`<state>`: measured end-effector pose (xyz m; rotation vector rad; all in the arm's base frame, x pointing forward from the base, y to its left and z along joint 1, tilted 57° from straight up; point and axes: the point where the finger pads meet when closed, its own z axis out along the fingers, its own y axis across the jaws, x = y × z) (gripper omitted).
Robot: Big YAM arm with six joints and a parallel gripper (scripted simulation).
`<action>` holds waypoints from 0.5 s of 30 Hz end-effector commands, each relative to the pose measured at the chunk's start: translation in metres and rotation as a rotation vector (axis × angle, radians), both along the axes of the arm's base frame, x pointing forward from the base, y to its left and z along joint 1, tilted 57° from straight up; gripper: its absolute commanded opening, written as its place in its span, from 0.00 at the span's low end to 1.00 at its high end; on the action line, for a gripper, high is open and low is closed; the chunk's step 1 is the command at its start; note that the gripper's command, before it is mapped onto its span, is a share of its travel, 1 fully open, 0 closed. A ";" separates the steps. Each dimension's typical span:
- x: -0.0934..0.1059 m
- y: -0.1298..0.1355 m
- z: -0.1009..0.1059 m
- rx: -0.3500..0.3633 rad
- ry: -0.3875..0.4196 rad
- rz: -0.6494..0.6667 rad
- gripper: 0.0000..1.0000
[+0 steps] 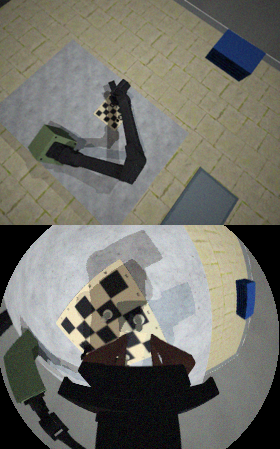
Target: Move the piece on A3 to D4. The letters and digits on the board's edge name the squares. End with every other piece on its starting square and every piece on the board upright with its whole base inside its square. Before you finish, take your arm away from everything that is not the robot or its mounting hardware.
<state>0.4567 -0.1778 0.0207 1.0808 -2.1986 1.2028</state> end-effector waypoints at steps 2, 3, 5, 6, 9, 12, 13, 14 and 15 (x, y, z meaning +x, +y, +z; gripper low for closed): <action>0.011 -0.008 0.018 0.002 -0.041 -0.006 0.36; 0.011 -0.008 0.018 0.002 -0.041 -0.006 0.36; 0.011 -0.008 0.018 0.002 -0.041 -0.006 0.36; 0.011 -0.008 0.018 0.002 -0.041 -0.006 0.36; 0.011 -0.008 0.018 0.002 -0.041 -0.006 0.36; 0.011 -0.008 0.018 0.001 -0.041 -0.006 0.36; 0.012 -0.008 0.019 0.001 -0.042 -0.006 0.36; 0.012 -0.008 0.019 0.001 -0.043 -0.006 0.36; 0.013 -0.008 0.019 0.001 -0.042 -0.006 0.36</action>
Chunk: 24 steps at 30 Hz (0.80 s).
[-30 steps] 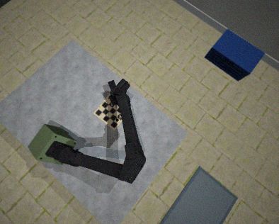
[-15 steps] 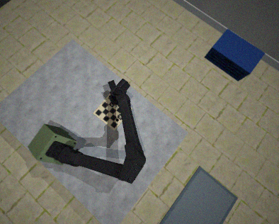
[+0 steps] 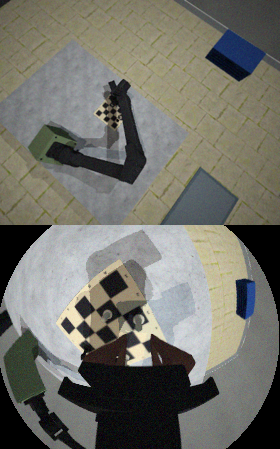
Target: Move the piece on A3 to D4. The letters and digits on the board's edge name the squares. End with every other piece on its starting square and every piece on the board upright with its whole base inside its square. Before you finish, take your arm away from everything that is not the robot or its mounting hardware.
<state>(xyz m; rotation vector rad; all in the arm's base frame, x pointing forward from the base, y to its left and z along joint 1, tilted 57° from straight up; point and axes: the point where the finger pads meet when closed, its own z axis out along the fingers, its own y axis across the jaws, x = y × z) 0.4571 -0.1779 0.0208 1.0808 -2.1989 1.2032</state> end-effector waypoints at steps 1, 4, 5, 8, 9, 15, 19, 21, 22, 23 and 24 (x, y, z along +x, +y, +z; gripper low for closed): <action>0.012 -0.008 0.019 0.001 -0.040 -0.006 0.36; 0.010 -0.008 0.018 0.002 -0.033 -0.006 0.36; 0.010 -0.008 0.018 0.002 -0.033 -0.006 0.36; 0.010 -0.008 0.018 0.002 -0.033 -0.006 0.36; 0.011 -0.008 0.018 0.002 -0.034 -0.006 0.36; 0.011 -0.008 0.018 0.002 -0.034 -0.006 0.36; 0.011 -0.008 0.018 0.002 -0.034 -0.006 0.36; 0.011 -0.008 0.018 0.002 -0.034 -0.006 0.36; 0.011 -0.008 0.018 0.002 -0.034 -0.006 0.36; 0.011 -0.008 0.018 0.002 -0.034 -0.006 0.36; 0.011 -0.008 0.018 0.002 -0.034 -0.006 0.36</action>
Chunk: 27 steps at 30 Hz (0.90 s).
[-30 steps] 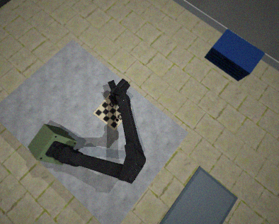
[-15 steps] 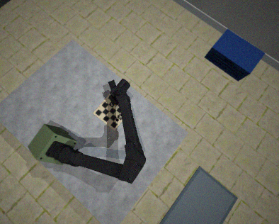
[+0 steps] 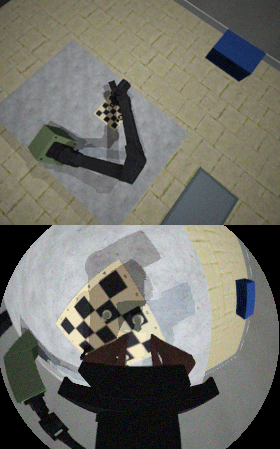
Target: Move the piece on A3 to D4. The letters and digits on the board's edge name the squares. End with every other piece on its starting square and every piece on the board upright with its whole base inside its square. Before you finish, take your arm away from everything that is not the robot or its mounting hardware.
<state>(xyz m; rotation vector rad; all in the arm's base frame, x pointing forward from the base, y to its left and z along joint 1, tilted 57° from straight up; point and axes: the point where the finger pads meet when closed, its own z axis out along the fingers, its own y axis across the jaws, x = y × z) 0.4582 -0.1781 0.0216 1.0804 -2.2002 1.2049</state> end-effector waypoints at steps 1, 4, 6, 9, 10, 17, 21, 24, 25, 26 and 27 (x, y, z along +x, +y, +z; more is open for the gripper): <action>0.010 -0.008 0.018 0.002 -0.032 -0.007 0.36; 0.010 -0.008 0.018 0.002 -0.032 -0.007 0.36; 0.010 -0.008 0.018 0.002 -0.032 -0.007 0.36; 0.010 -0.008 0.018 0.002 -0.032 -0.007 0.36; 0.010 -0.008 0.018 0.002 -0.032 -0.007 0.36; 0.010 -0.008 0.018 0.002 -0.032 -0.007 0.36; 0.010 -0.008 0.018 0.002 -0.032 -0.007 0.36; 0.010 -0.008 0.017 0.002 -0.035 -0.007 0.36; 0.010 -0.009 0.015 0.002 -0.038 -0.007 0.36; 0.010 -0.009 0.013 0.002 -0.038 -0.007 0.36; 0.009 -0.010 0.010 0.002 -0.031 -0.007 0.36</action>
